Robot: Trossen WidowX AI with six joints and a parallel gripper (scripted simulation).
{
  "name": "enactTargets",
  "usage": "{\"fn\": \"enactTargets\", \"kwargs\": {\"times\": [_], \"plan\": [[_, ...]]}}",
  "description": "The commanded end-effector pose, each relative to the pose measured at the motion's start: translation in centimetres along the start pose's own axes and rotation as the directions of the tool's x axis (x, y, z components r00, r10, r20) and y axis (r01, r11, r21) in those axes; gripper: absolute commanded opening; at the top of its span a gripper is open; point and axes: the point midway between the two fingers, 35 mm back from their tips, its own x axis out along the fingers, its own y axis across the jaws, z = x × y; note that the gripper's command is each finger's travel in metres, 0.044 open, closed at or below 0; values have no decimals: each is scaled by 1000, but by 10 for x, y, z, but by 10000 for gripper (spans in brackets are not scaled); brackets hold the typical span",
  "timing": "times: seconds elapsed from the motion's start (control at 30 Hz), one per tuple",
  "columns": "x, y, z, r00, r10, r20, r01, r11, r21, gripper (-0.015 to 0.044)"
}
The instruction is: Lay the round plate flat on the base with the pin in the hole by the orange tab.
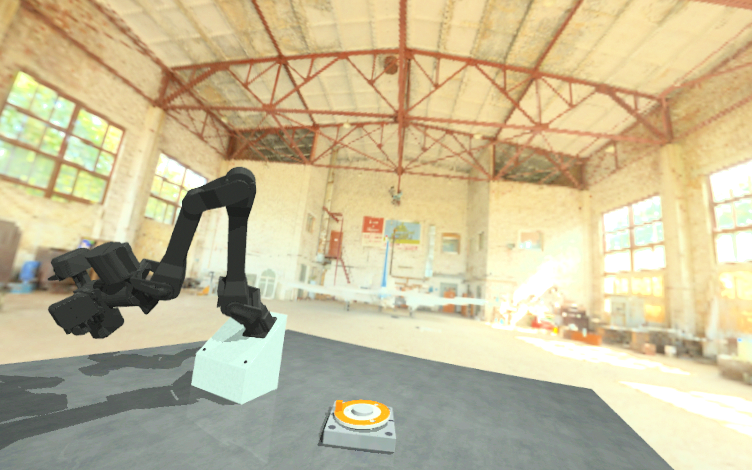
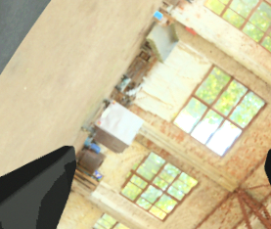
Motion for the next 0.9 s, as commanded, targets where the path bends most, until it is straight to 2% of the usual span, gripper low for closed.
{"fn": "enactTargets", "kwargs": {"times": [0.0, 0.23, 0.3, 0.47, 0.6, 0.77, 0.87], "plan": [[-1, 0, 3, 1000, 1, 8, -1, 1000, 5, 374], [-27, 3, 94, 963, 79, 259, -120, 982, 144, 190], [-32, 2, 104, 953, 83, 292, -132, 979, 153, 138], [-77, -4, 172, 858, 118, 499, -245, 949, 197, 6], [-105, -4, 201, 794, 153, 588, -330, 921, 206, 0], [-173, -4, 249, 632, 224, 742, -506, 844, 176, 0], [-199, -10, 261, 555, 221, 802, -522, 843, 129, 0]]}}
